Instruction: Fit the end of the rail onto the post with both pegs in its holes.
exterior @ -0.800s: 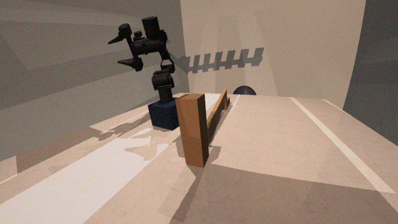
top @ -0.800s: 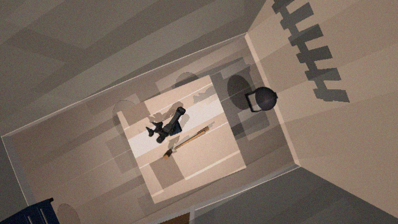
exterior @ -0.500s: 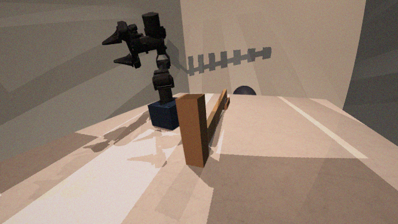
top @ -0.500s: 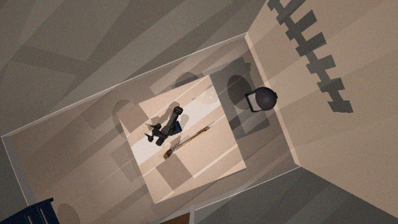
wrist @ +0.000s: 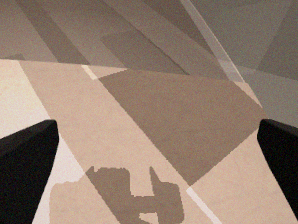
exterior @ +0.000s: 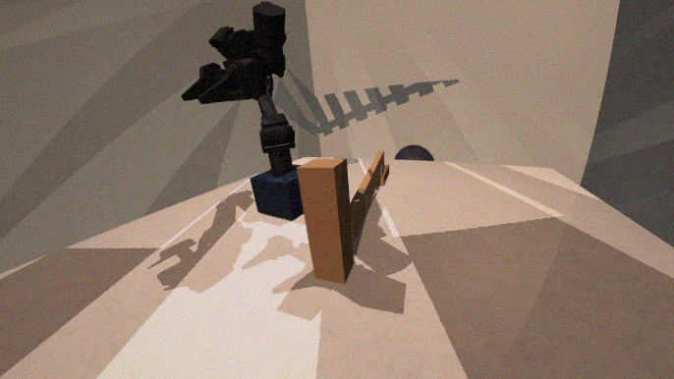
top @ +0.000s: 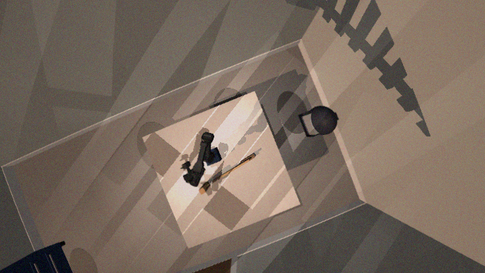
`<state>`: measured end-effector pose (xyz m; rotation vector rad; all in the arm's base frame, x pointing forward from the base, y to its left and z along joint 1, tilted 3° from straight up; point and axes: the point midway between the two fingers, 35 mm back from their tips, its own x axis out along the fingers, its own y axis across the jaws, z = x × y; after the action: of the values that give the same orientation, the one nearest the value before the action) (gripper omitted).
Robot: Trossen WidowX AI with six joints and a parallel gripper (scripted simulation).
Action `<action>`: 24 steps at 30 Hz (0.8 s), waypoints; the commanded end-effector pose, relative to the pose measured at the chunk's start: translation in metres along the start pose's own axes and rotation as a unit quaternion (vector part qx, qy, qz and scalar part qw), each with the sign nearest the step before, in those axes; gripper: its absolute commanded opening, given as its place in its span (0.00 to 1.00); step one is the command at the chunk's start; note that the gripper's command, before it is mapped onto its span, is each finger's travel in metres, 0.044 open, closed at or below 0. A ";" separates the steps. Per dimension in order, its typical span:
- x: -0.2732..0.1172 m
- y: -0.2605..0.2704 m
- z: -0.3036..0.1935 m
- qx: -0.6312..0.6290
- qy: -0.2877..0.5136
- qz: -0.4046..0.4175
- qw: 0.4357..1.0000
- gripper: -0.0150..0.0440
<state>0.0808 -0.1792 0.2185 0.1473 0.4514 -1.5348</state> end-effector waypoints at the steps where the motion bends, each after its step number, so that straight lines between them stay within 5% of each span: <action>1: -0.010 0.077 -0.019 -0.306 0.039 0.153 0.939 1.00; 10: -0.039 0.144 -0.054 -0.562 0.019 0.295 0.772 1.00; 24: -0.099 0.202 -0.142 -0.802 -0.078 0.463 0.368 1.00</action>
<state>0.2407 -0.0700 0.1205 -0.8656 1.2442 0.0351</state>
